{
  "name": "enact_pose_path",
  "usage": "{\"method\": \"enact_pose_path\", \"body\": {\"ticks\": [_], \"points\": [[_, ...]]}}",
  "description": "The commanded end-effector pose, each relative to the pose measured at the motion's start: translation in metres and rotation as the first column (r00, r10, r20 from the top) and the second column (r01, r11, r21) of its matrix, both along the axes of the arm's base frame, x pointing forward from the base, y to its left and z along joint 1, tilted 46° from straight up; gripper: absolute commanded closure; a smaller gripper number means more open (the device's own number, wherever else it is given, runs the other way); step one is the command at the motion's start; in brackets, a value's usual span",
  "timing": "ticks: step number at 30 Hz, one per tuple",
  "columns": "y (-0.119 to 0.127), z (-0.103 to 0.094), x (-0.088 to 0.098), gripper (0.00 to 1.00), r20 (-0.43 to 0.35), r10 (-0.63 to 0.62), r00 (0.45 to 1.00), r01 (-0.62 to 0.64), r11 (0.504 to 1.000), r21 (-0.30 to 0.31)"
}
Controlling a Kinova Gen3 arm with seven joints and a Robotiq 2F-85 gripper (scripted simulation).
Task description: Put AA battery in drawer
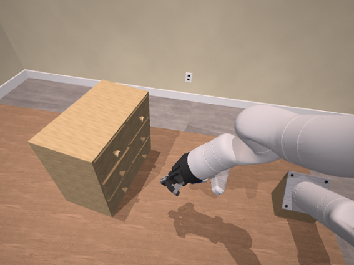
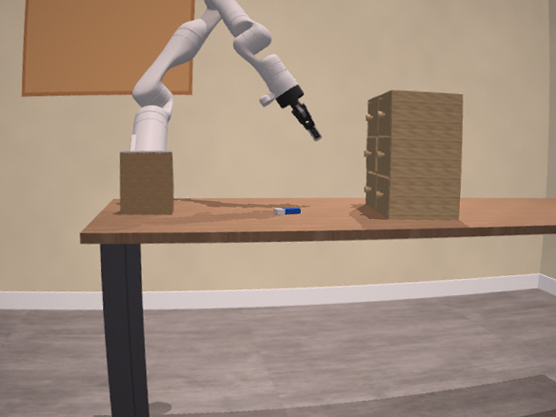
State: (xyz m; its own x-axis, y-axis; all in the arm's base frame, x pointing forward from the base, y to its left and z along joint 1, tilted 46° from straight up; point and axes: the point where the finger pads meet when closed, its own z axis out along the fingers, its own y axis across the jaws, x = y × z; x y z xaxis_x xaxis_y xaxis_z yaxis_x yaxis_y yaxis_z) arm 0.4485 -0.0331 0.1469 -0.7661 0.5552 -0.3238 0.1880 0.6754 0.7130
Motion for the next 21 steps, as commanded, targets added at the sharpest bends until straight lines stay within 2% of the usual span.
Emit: {"method": "enact_pose_path", "body": {"ticks": [1, 21], "points": [[-0.0061, 0.0023, 0.0007, 1.0, -0.006, -0.006, 1.0, 0.006, 1.0, -0.002], [-0.0128, 0.0096, -0.0075, 1.0, -0.059, 0.049, 0.997, -0.048, 0.999, 0.012]]}}
